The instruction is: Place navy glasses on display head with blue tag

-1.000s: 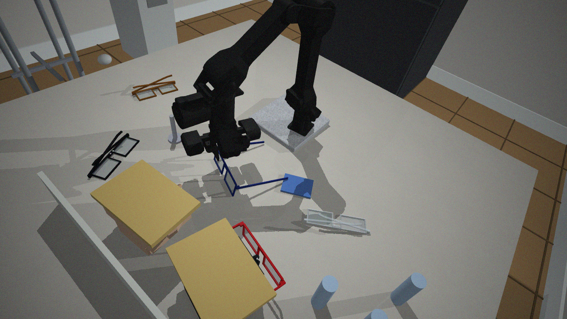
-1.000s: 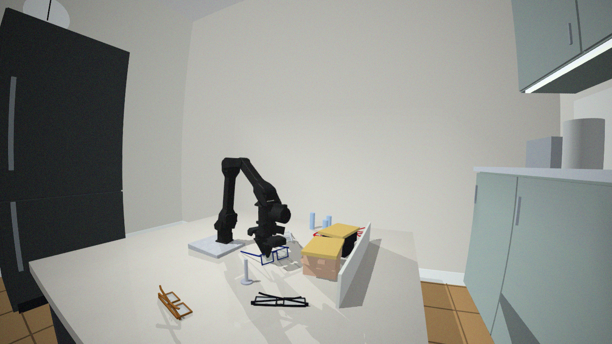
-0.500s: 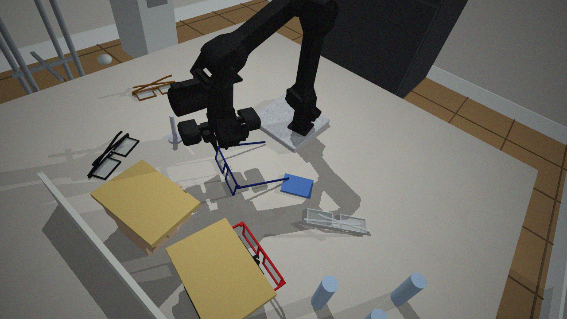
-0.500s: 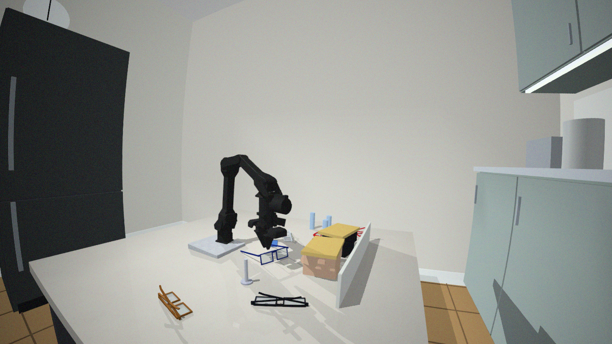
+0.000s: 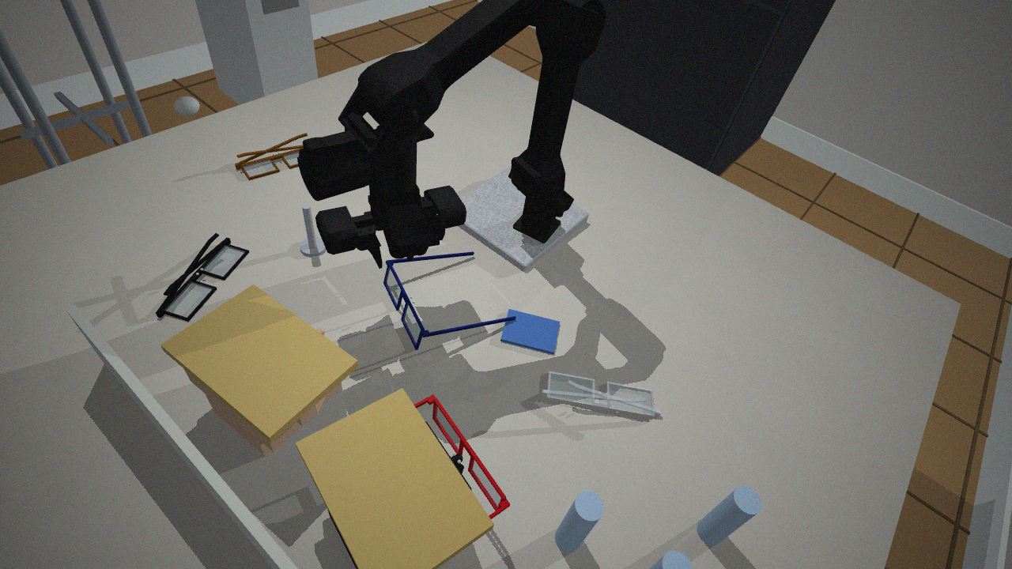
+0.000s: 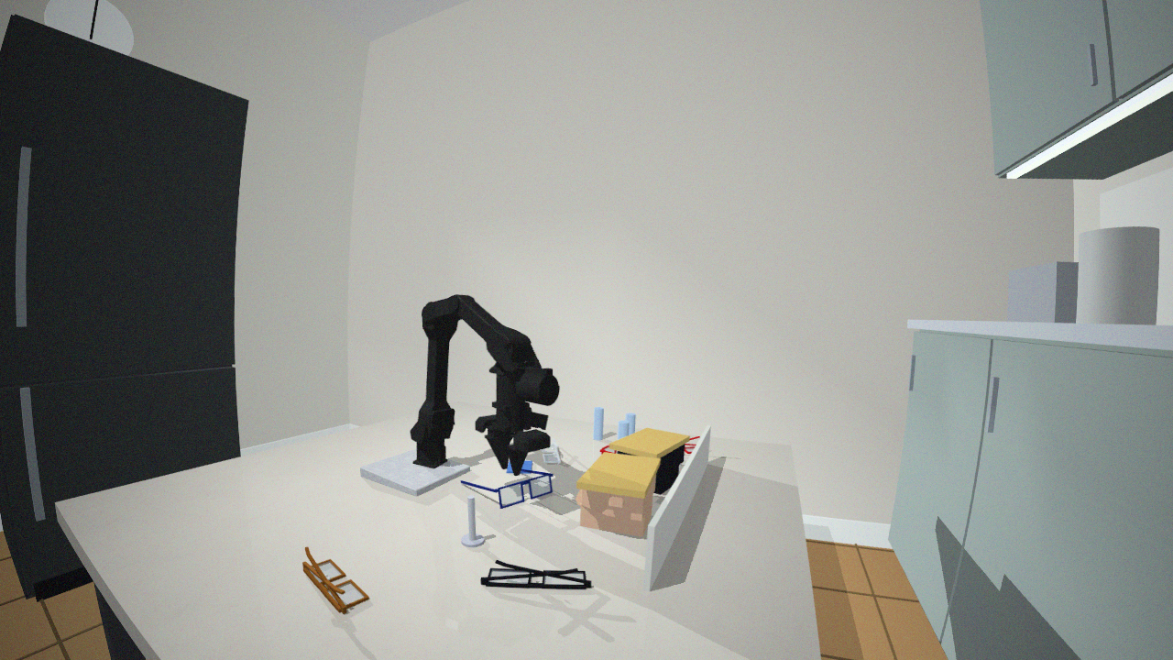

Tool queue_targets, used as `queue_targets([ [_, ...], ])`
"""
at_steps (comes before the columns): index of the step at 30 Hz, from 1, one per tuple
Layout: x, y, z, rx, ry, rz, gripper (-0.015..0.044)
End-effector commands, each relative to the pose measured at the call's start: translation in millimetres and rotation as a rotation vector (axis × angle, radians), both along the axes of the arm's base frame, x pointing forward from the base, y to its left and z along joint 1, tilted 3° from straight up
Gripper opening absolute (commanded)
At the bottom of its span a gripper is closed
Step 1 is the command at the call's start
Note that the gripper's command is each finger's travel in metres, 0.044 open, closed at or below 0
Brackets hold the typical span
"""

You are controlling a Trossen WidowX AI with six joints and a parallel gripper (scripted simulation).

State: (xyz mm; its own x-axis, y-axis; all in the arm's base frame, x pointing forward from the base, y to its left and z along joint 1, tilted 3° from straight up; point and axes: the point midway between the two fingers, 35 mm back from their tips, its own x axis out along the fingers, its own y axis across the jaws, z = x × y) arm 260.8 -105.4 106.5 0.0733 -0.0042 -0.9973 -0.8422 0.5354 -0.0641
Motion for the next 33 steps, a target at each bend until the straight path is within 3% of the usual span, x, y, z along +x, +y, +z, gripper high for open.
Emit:
queue_targets([
  [1, -3.8, 2.1, 4.8, -0.001, 0.004, 0.004, 0.0174],
  [3, -3.8, 2.1, 4.8, -0.001, 0.004, 0.004, 0.014],
  [33, 0.2, 1.4, -28.7, -0.001, 0.004, 0.004, 0.014],
])
